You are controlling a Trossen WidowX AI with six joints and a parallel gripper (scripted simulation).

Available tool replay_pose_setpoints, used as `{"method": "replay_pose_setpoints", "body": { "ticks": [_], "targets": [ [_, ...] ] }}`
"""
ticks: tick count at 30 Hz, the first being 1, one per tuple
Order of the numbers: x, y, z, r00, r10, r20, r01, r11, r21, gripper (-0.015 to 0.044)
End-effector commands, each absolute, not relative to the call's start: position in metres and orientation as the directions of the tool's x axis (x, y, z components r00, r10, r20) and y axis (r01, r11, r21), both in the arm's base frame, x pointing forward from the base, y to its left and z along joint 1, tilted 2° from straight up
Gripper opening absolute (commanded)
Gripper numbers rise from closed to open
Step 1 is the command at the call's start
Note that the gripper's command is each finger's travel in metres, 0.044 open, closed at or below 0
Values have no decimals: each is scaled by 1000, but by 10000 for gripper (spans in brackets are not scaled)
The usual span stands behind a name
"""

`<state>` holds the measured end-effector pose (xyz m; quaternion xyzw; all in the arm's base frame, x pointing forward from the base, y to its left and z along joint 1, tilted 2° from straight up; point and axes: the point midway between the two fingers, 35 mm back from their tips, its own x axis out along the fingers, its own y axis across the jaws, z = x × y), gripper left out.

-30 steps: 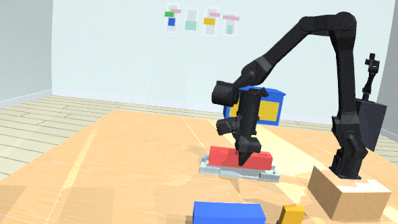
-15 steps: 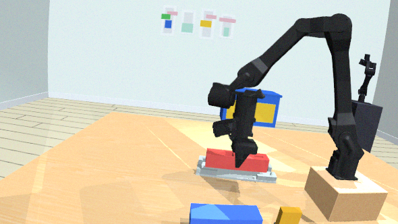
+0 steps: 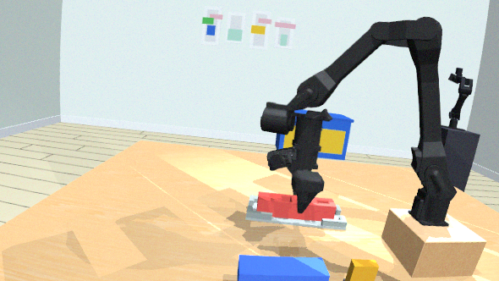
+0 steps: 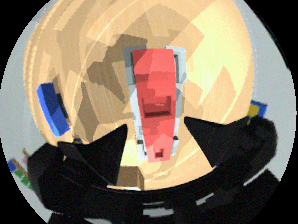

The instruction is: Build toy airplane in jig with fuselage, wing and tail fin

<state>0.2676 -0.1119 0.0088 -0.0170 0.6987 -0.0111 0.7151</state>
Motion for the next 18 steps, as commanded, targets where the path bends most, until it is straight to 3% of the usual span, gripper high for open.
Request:
{"method": "replay_pose_setpoints", "body": {
  "ticks": [1,5,18],
  "targets": [
    [273,-113,47,38,-45,-998,-8,999,-45,440],
    [266,-109,107,37,-42,-998,-10,999,-43,440],
    [273,-112,113,37,-43,-998,-95,994,-46,440]
  ]
}}
